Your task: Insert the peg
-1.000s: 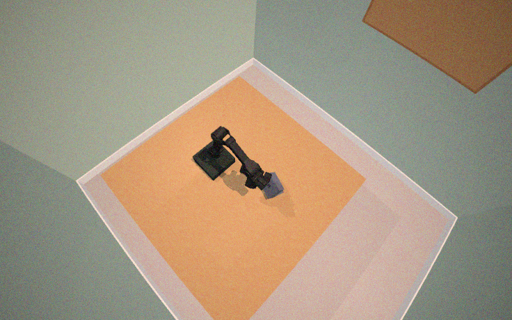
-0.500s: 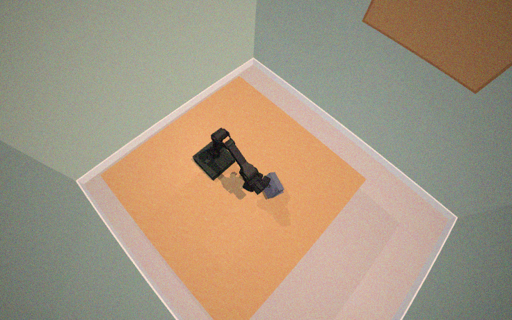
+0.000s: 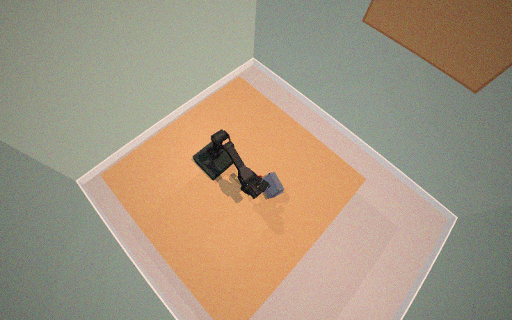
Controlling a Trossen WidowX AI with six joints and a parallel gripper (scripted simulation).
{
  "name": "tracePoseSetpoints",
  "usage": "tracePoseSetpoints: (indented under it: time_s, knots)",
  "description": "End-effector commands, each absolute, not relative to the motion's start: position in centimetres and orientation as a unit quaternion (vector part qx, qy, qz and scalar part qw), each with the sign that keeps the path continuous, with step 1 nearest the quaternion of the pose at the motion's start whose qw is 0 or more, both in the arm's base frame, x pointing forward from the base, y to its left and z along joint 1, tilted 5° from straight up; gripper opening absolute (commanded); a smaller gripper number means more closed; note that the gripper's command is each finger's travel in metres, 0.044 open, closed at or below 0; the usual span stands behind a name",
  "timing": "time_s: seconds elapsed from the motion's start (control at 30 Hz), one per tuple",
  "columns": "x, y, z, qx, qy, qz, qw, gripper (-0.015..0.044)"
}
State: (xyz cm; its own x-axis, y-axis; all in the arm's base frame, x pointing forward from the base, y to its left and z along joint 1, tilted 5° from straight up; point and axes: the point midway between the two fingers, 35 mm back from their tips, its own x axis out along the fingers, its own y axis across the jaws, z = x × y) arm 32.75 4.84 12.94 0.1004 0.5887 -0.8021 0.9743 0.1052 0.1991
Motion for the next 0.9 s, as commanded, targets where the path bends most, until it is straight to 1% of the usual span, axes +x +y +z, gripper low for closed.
tracePoseSetpoints:
  time_s: [0.0, 0.87]
  knots:
    - [33.0, 4.5, 13.0, 0.635, 0.622, -0.243, 0.388, 0.0]
    - [34.4, 1.3, 13.8, 0.708, 0.585, -0.24, 0.313, 0.0]
